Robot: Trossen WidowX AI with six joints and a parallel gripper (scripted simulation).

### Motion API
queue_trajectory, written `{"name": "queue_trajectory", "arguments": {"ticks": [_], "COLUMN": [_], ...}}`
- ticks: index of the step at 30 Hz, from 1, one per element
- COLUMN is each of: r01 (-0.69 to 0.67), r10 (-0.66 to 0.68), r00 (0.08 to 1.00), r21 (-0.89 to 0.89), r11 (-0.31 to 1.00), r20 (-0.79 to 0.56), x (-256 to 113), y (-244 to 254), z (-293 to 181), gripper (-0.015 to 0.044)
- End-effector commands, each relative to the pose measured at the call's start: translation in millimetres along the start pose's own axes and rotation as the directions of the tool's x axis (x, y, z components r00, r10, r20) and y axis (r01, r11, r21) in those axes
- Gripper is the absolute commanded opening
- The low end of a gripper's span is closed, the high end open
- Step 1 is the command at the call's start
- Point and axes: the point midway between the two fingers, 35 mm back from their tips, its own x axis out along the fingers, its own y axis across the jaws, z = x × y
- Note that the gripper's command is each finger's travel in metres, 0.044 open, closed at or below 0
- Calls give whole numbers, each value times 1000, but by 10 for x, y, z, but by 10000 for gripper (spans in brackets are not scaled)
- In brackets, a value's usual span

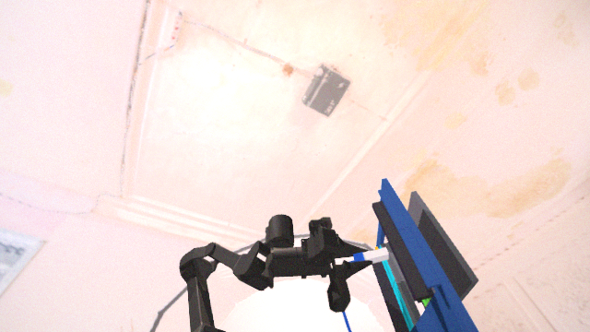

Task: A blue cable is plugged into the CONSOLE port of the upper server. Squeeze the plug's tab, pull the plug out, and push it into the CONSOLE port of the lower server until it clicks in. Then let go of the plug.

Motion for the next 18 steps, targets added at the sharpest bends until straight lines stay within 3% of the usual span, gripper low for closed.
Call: {"name": "queue_trajectory", "arguments": {"ticks": [1, 18], "r01": [-2, -1], "r10": [2, 1], "r00": [1000, 1000], "r21": [-3, -3], "r11": [1000, 1000], "r20": [-6, -6], "x": [-33, -154], "y": [6, 4], "z": [-9, 0], "gripper": [0, 0]}}
